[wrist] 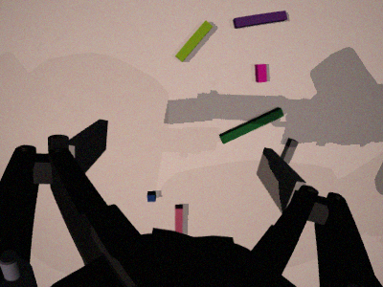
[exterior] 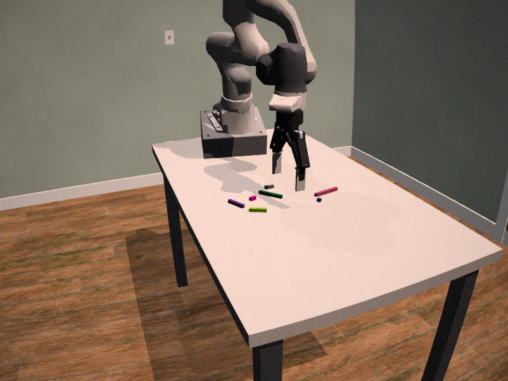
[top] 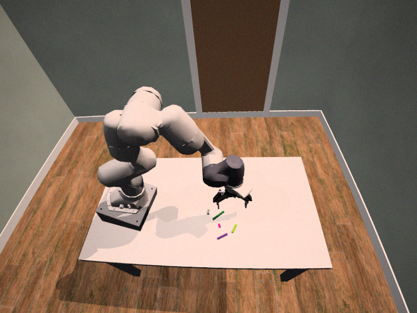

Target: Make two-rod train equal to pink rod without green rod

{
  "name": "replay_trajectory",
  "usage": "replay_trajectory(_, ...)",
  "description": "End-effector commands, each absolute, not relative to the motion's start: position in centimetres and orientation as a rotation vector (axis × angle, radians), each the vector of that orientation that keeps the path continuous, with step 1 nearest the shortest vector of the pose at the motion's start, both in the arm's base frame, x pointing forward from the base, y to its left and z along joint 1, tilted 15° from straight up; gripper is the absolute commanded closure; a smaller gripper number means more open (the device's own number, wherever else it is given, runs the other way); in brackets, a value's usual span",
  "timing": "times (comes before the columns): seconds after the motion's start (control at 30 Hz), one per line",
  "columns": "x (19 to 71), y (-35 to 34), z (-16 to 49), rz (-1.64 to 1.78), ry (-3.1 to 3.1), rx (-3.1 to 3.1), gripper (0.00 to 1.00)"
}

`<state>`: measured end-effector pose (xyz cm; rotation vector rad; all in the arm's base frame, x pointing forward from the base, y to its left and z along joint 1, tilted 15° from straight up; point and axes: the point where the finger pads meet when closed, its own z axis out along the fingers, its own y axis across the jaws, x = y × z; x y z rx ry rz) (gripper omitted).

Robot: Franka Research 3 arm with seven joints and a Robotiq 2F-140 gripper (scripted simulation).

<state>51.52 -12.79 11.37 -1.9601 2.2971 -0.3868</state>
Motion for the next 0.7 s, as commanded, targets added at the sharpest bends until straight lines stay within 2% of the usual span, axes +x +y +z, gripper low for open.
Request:
replay_trajectory(0.0, 51.48, -12.72, 11.29, -0.379, 2.122, -2.146, 0.0)
replay_trajectory(0.67, 51.53, -12.47, 11.27, -0.402, 1.805, -2.462, 0.0)
